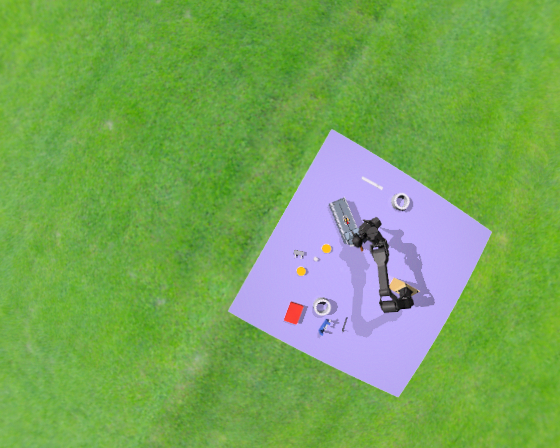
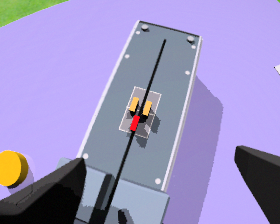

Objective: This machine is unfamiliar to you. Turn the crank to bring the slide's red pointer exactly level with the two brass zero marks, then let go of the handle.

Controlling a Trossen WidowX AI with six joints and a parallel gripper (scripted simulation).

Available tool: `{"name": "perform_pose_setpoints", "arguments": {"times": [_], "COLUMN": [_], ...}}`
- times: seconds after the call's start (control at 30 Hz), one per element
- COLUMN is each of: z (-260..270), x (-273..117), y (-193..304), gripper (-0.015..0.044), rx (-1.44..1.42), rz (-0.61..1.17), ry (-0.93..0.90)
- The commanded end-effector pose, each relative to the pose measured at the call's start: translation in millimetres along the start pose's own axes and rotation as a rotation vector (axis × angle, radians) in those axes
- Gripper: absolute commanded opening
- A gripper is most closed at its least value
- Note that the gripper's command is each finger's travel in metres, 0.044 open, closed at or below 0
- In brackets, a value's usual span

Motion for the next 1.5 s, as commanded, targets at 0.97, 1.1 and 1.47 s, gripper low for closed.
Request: {"name": "perform_pose_setpoints", "arguments": {"times": [0.97, 1.1, 1.47], "z": [45.1, 49.2, 52.4], "x": [-85.9, -93.5, -99.6], "y": [38.6, 55.0, 80.8], "gripper": [0.0440, 0.0440, 0.0440], "rx": [0.201, 0.243, 0.303], "rz": [-0.116, -0.145, -0.189], "ry": [0.149, 0.173, 0.200]}}
Point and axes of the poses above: the point midway between the two fingers, 35 mm back from their tips, its own x axis out along the fingers, its own z axis across the jaws, y = z × x, the point moved 6 cm from there along -x, back along the fingers, and after that the axes turned 12 degrees about x, right-handed, at the moved point
